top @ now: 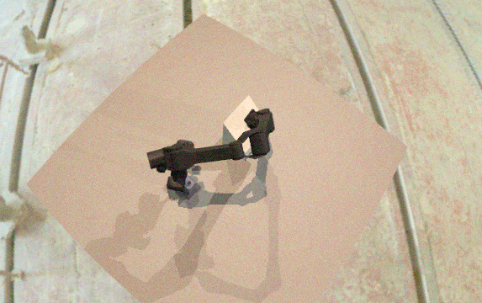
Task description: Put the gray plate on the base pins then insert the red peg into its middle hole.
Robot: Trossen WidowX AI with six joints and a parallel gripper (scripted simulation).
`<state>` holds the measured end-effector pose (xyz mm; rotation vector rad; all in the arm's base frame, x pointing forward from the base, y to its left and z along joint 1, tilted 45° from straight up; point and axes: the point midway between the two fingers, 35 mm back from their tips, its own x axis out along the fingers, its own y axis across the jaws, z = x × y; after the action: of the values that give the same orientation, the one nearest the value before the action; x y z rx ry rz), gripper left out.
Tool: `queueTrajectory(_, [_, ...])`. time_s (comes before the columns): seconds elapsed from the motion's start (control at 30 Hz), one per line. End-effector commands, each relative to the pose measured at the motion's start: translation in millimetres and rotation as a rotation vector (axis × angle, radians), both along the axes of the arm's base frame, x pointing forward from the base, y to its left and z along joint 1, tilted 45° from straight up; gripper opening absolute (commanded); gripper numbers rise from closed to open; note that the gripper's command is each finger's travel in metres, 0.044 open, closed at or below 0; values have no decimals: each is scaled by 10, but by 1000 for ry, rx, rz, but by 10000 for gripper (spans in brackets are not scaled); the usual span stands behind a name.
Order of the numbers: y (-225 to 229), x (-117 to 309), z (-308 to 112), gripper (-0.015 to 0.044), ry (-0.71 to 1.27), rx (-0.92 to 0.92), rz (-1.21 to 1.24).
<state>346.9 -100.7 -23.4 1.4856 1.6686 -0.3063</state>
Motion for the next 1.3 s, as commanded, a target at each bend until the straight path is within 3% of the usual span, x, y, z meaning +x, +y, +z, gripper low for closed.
queueTrajectory(0.0, [-6,15,7,0,-4,-3,4])
queueTrajectory(1.27, [44,21,-44,0,-3,-2,3])
